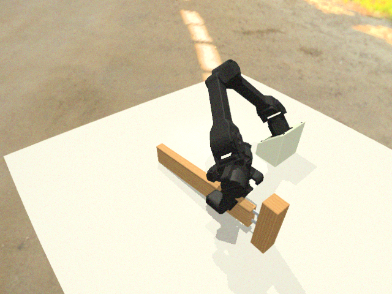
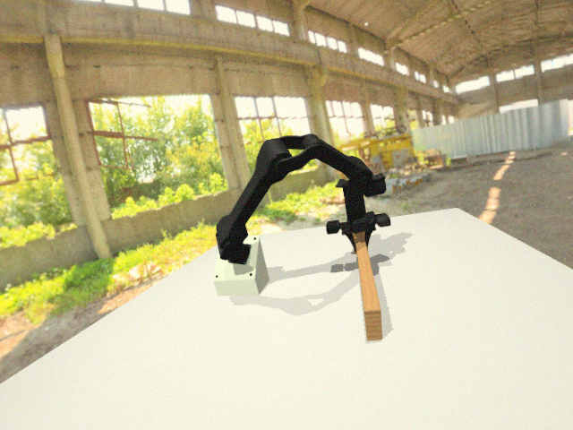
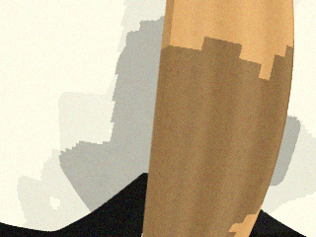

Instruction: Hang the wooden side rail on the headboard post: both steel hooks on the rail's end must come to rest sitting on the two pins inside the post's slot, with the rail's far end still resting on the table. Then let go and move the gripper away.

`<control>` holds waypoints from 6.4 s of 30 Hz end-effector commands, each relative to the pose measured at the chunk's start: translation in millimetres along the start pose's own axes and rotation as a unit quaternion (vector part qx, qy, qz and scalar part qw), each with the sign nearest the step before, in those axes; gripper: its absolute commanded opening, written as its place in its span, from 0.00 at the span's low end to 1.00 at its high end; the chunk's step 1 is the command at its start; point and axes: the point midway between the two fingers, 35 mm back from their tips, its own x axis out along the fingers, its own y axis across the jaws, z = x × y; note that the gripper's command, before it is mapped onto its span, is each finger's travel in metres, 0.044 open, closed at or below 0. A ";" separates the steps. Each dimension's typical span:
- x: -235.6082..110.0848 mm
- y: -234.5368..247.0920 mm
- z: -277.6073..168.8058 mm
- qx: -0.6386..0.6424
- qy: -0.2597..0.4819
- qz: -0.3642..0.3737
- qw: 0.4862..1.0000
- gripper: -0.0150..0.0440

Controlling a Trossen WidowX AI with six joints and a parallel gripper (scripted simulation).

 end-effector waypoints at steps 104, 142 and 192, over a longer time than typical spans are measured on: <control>-5.1 1.6 -13.4 0.000 0.003 0.004 1.000 0.25; -5.6 2.8 -16.9 0.000 0.003 0.004 1.000 0.25; -5.5 2.2 -21.6 0.000 0.003 0.004 1.000 0.25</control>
